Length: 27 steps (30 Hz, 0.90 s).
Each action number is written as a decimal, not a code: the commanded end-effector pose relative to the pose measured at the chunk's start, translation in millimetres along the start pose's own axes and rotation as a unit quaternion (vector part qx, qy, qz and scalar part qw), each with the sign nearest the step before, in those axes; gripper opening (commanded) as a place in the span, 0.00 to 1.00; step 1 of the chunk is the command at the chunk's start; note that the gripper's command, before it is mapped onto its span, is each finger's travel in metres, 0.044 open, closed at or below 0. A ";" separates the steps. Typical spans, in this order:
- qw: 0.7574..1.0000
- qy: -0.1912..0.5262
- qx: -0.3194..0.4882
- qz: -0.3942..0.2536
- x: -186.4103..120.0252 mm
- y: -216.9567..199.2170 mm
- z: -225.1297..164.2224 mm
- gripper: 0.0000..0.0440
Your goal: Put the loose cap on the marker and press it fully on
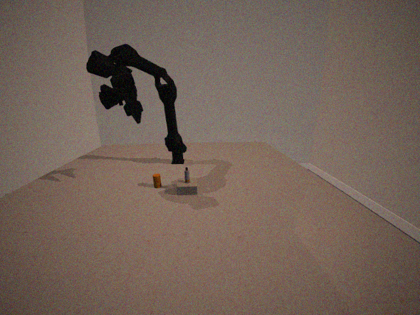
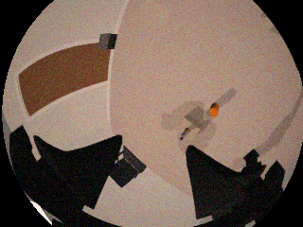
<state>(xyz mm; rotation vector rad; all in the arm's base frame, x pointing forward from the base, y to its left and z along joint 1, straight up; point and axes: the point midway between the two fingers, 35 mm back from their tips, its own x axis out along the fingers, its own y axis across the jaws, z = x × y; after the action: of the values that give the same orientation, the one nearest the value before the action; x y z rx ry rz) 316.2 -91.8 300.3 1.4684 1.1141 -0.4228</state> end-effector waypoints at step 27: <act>0.987 0.001 -0.020 -0.157 59.4 -40.4 21.3 0.70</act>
<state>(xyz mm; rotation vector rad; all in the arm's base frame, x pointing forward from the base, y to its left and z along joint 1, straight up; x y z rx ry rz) 320.3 -93.8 232.9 1.2853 1.3243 -0.5948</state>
